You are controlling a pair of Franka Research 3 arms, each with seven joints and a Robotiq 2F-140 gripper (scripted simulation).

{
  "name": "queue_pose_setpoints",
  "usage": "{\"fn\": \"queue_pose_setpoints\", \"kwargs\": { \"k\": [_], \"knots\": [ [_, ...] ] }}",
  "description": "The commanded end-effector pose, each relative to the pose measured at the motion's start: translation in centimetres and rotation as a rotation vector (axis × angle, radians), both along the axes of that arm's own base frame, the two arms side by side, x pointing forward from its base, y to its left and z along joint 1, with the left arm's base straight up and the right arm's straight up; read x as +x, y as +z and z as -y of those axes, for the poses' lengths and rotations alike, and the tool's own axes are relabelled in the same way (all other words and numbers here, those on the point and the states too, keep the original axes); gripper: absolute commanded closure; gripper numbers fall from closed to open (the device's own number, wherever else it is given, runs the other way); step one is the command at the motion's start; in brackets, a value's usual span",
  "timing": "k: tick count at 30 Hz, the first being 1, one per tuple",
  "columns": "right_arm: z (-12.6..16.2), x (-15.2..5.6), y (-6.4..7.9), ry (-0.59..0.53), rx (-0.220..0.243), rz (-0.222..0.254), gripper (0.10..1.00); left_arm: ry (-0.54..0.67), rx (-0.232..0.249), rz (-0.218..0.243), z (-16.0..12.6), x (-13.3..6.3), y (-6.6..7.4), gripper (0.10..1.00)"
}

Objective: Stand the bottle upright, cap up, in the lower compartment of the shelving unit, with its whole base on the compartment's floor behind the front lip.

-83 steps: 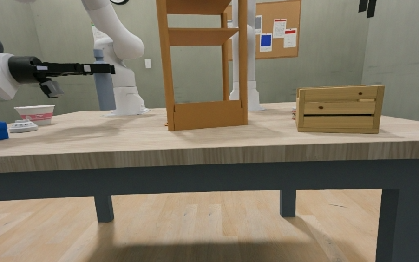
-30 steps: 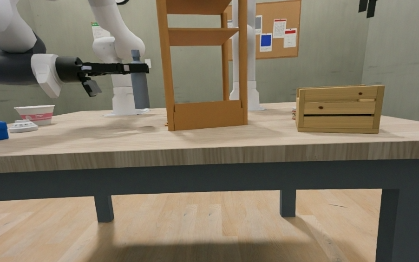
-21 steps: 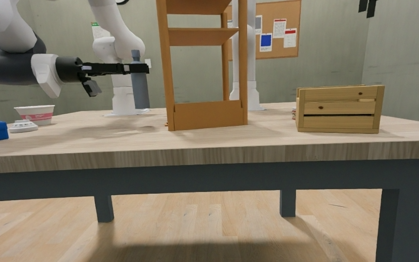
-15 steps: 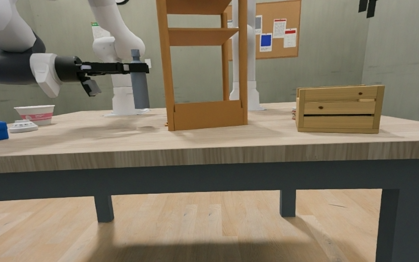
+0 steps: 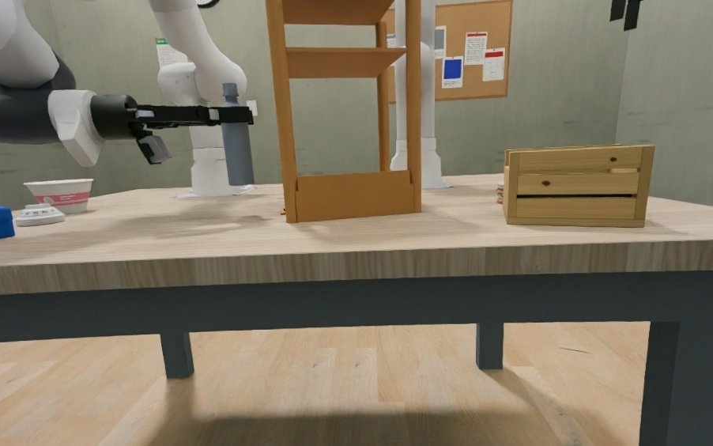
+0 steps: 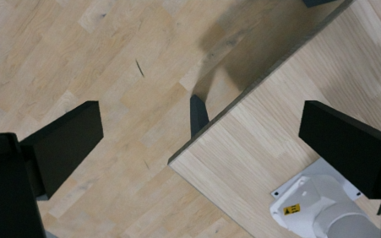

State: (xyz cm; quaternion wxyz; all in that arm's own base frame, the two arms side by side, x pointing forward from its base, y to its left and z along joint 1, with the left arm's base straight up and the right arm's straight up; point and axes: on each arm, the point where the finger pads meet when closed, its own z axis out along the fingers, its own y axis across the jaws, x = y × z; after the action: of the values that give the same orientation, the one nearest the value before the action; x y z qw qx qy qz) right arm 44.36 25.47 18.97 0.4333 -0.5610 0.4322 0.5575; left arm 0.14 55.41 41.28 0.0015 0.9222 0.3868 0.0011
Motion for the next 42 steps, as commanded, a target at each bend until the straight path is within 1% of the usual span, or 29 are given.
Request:
{"fn": "queue_pose_setpoints", "kwargs": {
  "k": [1,13,26,28,42],
  "knots": [
    [-0.2,0.1,0.1,0.000,0.002,-0.005,0.999,0.000,0.000,0.000,0.0,0.0,0.0,0.098],
    [-0.8,-0.1,0.1,0.000,0.002,-0.005,0.999,0.000,0.000,0.000,0.0,0.0,0.0,0.098],
    [-2.9,-0.6,0.1,0.000,0.002,-0.005,0.999,0.000,0.000,0.000,0.0,0.0,0.0,0.098],
    [-2.9,-0.6,0.1,0.000,0.002,-0.005,0.999,0.000,0.000,0.000,0.0,0.0,0.0,0.098],
    [-7.0,-1.7,0.1,0.000,0.002,-0.005,0.999,0.000,0.000,0.000,0.0,0.0,0.0,0.098]
  ]
}}
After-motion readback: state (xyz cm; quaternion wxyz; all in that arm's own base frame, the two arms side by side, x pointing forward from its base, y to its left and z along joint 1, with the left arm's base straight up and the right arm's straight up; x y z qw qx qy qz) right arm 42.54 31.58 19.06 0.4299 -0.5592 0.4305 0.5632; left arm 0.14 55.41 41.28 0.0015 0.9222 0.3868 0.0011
